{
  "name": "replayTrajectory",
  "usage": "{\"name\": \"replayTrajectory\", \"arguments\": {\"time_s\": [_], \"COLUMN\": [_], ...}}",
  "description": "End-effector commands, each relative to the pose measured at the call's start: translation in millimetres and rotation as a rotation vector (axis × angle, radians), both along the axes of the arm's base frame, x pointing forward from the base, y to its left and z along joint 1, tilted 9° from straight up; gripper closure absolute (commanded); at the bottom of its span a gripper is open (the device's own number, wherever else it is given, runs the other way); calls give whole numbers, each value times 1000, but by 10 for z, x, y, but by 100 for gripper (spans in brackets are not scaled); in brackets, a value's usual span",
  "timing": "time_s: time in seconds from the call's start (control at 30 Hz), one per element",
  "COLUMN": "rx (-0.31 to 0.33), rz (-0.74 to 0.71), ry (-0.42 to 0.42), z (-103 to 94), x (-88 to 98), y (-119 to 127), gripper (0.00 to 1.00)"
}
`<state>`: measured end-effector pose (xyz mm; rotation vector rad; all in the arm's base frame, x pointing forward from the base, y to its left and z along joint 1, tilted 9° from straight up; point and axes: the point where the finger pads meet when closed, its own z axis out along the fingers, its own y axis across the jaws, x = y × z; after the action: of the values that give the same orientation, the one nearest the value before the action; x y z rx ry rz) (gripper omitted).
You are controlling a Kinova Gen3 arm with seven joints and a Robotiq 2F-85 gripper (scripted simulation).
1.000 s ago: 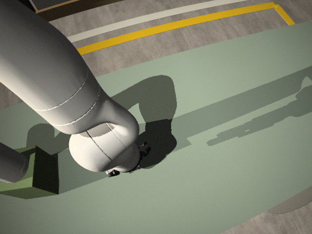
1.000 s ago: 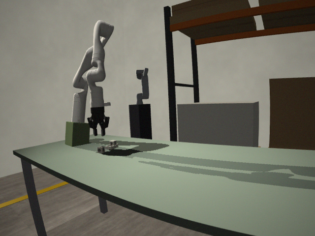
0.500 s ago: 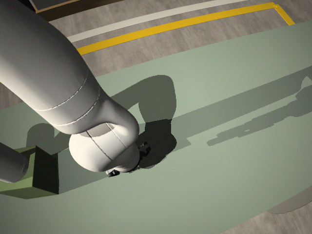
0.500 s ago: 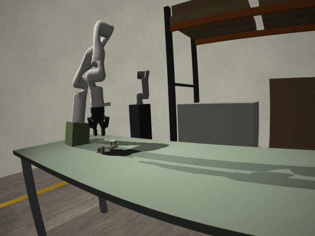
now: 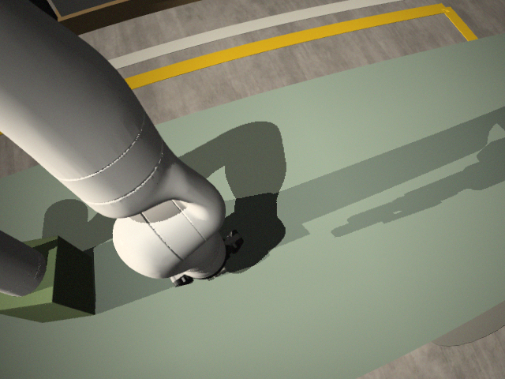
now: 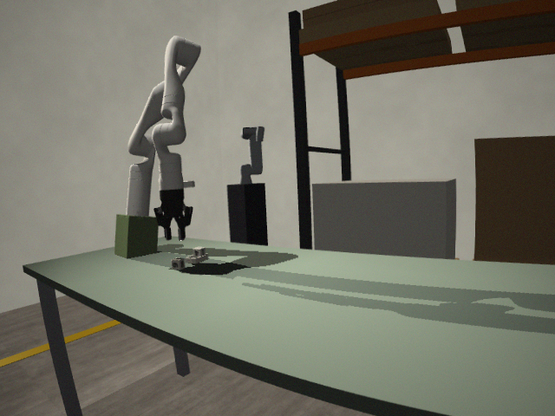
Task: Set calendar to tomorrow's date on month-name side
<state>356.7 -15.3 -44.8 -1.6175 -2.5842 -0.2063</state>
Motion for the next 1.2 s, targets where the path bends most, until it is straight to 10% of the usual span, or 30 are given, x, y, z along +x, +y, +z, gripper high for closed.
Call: {"name": "replayTrajectory", "arguments": {"time_s": [0.0, 1.17], "rx": [2, 3], "rz": [-7, -7], "ry": [4, 2], "z": [-33, -432], "x": [-5, 4], "y": [18, 91], "gripper": [52, 52]}}
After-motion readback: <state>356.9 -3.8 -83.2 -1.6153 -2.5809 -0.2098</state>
